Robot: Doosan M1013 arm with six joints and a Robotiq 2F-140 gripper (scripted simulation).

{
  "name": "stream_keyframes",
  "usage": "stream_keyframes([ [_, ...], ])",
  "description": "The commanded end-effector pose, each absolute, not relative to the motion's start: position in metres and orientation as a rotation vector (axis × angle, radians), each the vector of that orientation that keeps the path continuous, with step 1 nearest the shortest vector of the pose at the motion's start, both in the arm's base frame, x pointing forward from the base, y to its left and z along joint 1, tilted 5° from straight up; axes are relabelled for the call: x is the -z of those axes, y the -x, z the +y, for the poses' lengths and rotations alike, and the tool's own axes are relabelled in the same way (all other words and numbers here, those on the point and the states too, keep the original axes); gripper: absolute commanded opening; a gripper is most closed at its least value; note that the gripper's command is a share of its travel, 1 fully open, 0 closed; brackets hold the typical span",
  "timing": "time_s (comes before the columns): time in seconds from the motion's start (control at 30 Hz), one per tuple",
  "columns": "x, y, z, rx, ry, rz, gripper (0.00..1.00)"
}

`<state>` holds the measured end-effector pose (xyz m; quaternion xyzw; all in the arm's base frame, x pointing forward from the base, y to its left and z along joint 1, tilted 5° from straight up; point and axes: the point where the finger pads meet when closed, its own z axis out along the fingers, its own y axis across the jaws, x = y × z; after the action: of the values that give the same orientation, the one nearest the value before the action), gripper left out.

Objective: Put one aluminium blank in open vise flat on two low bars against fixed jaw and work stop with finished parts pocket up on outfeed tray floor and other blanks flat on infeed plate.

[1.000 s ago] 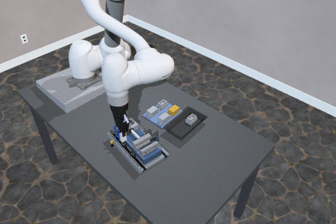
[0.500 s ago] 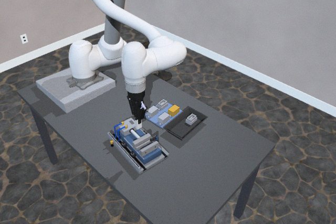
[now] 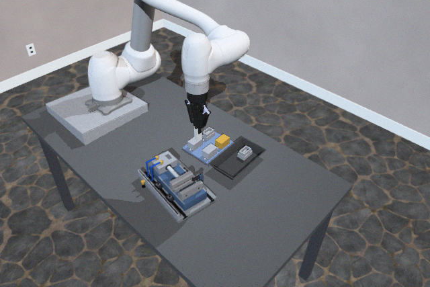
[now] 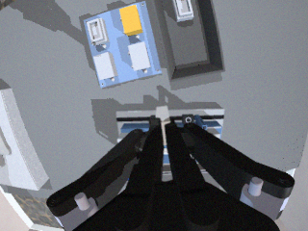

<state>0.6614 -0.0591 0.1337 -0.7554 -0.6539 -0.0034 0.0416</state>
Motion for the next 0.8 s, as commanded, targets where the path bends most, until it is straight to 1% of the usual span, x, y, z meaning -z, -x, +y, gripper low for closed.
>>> stream_keyframes([
  [0.0, -0.137, -0.648, -0.019, 0.012, 2.294, -2.023, 0.0],
  [0.43, -0.145, -0.582, 0.104, 0.015, 2.236, -2.084, 0.0],
  [0.5, -0.145, -0.582, 0.104, 0.015, 2.236, -2.084, 0.0],
  [0.6, -0.146, -0.556, 0.137, 0.016, 2.217, -2.102, 0.0],
  [0.7, -0.146, -0.552, 0.142, 0.016, 2.214, -2.105, 0.0],
  [0.73, -0.146, -0.552, 0.142, 0.016, 2.214, -2.105, 0.4],
  [0.77, -0.146, -0.552, 0.142, 0.016, 2.214, -2.105, 0.4],
])
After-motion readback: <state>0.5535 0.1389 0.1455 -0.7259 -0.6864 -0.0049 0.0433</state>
